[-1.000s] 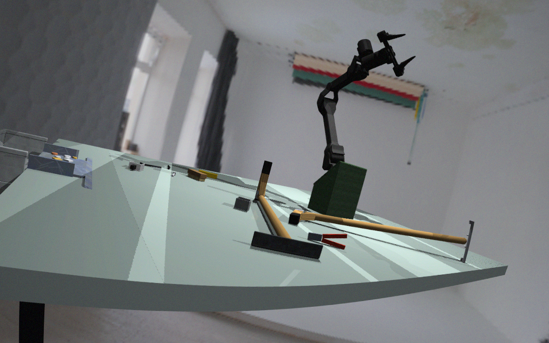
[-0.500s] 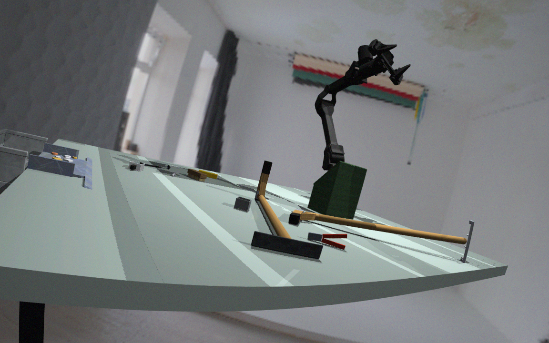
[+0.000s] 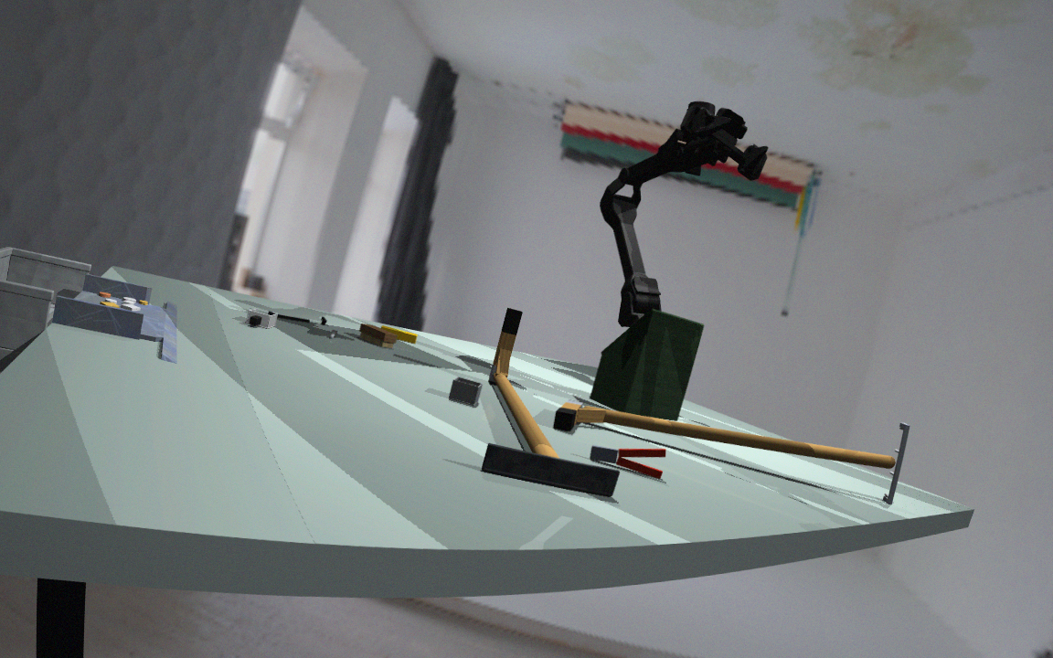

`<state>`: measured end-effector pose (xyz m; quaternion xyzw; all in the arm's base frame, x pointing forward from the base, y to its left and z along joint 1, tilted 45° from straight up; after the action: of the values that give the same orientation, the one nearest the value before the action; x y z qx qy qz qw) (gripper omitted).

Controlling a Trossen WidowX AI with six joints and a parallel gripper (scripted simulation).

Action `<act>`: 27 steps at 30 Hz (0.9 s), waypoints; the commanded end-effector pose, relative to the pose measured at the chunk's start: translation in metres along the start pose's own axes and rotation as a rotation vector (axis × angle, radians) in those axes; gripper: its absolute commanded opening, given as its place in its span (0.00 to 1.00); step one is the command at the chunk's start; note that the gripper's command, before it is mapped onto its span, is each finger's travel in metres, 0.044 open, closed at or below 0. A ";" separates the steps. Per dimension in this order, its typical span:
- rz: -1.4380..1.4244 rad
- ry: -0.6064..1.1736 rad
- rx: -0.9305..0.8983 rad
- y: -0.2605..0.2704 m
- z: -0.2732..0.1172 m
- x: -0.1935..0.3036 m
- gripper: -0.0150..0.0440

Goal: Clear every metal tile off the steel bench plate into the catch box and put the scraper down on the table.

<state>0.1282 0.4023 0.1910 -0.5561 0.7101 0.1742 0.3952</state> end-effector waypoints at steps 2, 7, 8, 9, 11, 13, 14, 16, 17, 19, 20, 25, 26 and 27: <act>0.071 0.073 0.094 -0.009 -0.004 0.019 1.00; 0.134 0.137 0.193 -0.017 -0.009 0.038 1.00; 0.146 0.149 0.214 -0.019 -0.010 0.042 1.00; 0.158 0.160 0.235 -0.021 -0.011 0.046 1.00; 0.180 0.182 0.277 -0.024 -0.014 0.053 1.00; 0.201 0.202 0.320 -0.028 -0.017 0.061 1.00; 0.210 0.211 0.341 -0.029 -0.018 0.064 1.00; 0.229 0.229 0.385 -0.033 -0.022 0.072 1.00; 0.238 0.237 0.407 -0.034 -0.023 0.075 1.00; 0.255 0.252 0.451 -0.037 -0.027 0.082 1.00; 0.263 0.259 0.473 -0.039 -0.029 0.086 1.00; 0.298 0.287 0.586 -0.047 -0.039 0.102 1.00; 0.303 0.290 0.605 -0.048 -0.041 0.105 1.00; 0.305 0.292 0.616 -0.049 -0.042 0.106 1.00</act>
<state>0.1498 0.2990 0.1480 -0.3384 0.8494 -0.0518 0.4016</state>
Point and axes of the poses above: the point midway between the two fingers, 35 mm back from their tips, its own z axis out along the fingers, its own y axis across the jaws, x = y × z, the point moved 6 cm from there along -z, back along the fingers, and after that the axes turned 15 degrees about z, right-handed, at the moved point
